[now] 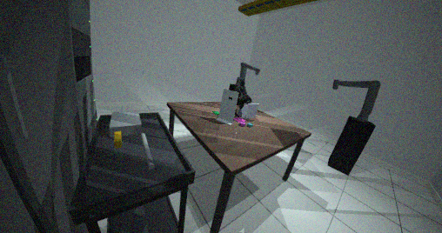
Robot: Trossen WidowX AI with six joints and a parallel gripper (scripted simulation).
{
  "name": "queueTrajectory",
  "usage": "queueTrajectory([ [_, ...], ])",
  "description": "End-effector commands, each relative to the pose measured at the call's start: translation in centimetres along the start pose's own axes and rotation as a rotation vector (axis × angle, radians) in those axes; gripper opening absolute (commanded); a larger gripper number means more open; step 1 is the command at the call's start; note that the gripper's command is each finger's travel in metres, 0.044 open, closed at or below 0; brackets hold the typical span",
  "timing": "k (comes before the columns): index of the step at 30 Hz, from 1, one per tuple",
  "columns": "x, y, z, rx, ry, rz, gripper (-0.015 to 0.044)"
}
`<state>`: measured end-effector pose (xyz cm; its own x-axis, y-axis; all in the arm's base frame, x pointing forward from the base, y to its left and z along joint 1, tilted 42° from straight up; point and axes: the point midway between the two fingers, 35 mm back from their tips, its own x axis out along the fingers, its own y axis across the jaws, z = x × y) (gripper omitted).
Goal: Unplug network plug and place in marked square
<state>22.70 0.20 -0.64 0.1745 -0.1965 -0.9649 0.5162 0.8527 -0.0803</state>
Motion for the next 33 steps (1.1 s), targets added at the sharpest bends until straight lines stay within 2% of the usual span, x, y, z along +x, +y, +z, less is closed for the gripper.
queueTrajectory([
  [1, -1.2, 1.1, 0.4, 0.002, -0.008, 0.004, 0.0156],
  [24, -8.1, 5.4, -0.1, 0.004, -0.012, 0.006, 0.0156],
  [33, -8.1, 5.4, -0.1, 0.004, -0.012, 0.006, 0.0392],
])
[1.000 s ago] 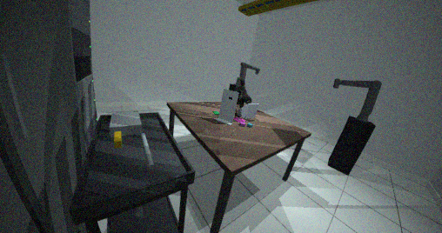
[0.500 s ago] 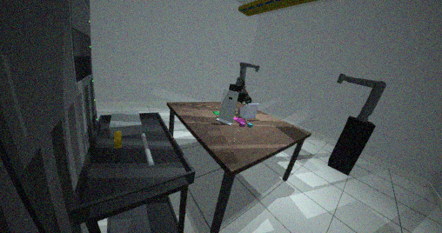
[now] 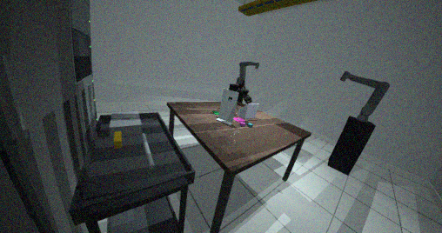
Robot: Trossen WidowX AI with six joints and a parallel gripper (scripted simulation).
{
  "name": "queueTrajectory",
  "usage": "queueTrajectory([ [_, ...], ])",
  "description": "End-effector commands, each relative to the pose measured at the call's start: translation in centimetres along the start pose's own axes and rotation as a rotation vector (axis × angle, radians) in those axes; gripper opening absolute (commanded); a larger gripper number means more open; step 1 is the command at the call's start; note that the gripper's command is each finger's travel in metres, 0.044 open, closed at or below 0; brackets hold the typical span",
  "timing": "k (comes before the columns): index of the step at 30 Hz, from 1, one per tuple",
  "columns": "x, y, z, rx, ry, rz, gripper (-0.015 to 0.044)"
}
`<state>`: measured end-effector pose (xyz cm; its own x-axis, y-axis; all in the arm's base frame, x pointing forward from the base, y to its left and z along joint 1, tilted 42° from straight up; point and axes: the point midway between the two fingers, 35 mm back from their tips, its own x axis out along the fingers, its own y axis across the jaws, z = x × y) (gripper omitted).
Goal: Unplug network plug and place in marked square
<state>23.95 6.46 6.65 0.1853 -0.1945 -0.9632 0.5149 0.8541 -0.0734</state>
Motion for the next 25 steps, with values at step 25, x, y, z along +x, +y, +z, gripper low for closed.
queueTrajectory([
  [25, -0.08, 0.02, 0.04, 0.004, -0.003, -0.001, 0.044],
])
